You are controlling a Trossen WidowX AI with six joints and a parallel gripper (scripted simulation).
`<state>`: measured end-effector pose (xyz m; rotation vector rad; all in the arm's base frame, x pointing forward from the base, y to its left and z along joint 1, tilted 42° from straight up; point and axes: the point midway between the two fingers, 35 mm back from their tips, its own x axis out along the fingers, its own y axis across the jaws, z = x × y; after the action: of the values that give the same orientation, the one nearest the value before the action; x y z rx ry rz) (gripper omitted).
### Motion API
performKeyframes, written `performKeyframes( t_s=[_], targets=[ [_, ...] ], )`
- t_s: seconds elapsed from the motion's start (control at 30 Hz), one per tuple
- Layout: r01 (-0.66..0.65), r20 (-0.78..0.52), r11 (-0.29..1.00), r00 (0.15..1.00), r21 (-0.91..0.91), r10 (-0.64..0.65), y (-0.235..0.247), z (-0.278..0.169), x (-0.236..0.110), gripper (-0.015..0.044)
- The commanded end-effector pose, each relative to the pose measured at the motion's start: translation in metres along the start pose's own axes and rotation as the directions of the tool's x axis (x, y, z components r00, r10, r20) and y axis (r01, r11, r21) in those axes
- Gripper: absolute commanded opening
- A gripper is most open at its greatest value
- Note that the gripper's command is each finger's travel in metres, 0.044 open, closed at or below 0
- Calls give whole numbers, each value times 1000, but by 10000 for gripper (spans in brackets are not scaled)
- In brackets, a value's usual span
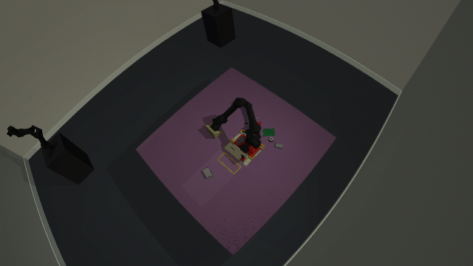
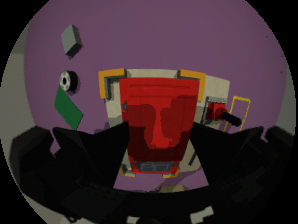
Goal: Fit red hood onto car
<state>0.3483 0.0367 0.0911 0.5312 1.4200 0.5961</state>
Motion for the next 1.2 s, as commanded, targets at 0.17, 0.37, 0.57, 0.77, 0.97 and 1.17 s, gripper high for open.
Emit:
performKeyframes(
  t_s=[0.17,0.37,0.57,0.77,0.97,1.17],
  targets=[
    [0,0,1000,1000,0,0,0,0,0,0],
    [0,0,1000,1000,0,0,0,0,0,157],
    [0,0,1000,1000,0,0,0,0,0,315],
    [0,0,1000,1000,0,0,0,0,0,440],
    [1,-1,1000,1000,1,-1,-1,2,-24,440],
    [-4,-4,1000,1000,1,4,-1,0,-74,440]
  ],
)
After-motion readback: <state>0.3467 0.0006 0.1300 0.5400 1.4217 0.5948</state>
